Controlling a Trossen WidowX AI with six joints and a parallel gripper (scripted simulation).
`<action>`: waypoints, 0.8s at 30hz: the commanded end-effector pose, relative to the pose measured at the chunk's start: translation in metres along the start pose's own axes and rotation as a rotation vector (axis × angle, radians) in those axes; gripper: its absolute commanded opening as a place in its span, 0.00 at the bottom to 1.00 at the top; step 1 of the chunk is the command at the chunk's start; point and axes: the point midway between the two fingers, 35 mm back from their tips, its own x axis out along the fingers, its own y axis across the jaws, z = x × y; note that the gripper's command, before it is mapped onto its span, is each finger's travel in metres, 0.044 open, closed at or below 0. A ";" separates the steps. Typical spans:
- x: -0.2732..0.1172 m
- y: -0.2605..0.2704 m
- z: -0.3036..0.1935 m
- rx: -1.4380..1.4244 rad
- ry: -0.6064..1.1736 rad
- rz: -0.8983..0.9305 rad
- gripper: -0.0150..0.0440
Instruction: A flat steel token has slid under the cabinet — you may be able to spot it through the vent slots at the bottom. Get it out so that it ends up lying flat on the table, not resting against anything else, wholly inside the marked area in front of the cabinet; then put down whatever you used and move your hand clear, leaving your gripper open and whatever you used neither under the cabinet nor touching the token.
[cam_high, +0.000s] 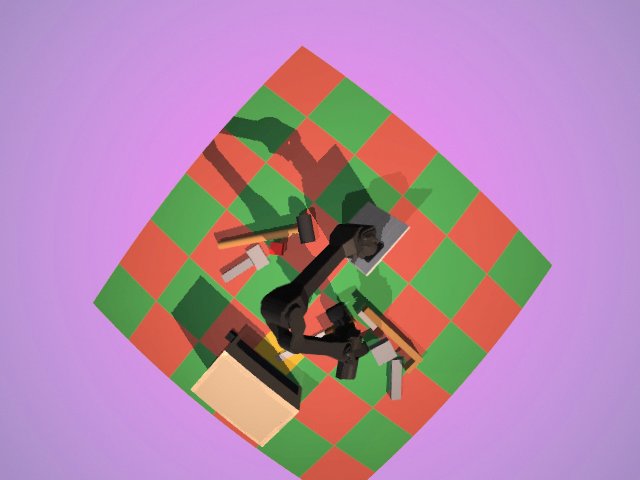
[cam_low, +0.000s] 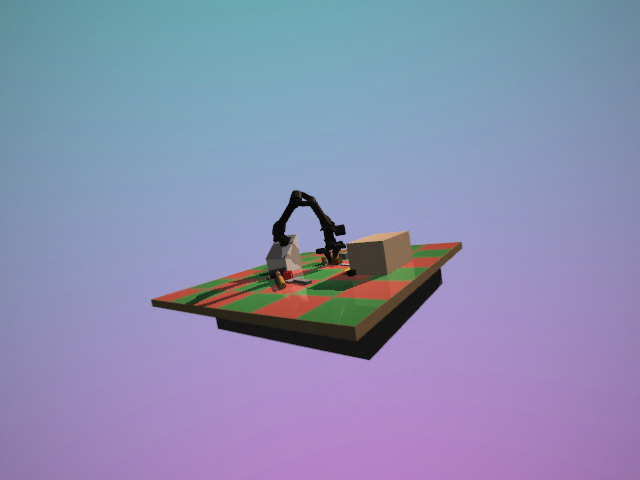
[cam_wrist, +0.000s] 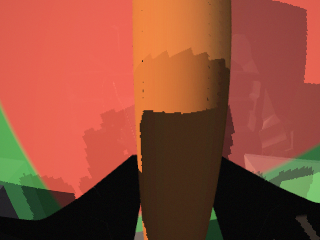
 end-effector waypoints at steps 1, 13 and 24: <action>-0.001 0.001 0.002 0.043 -0.004 0.001 0.25; -0.002 0.001 0.002 0.136 -0.004 0.001 0.25; -0.003 0.000 0.003 0.205 -0.004 0.000 0.25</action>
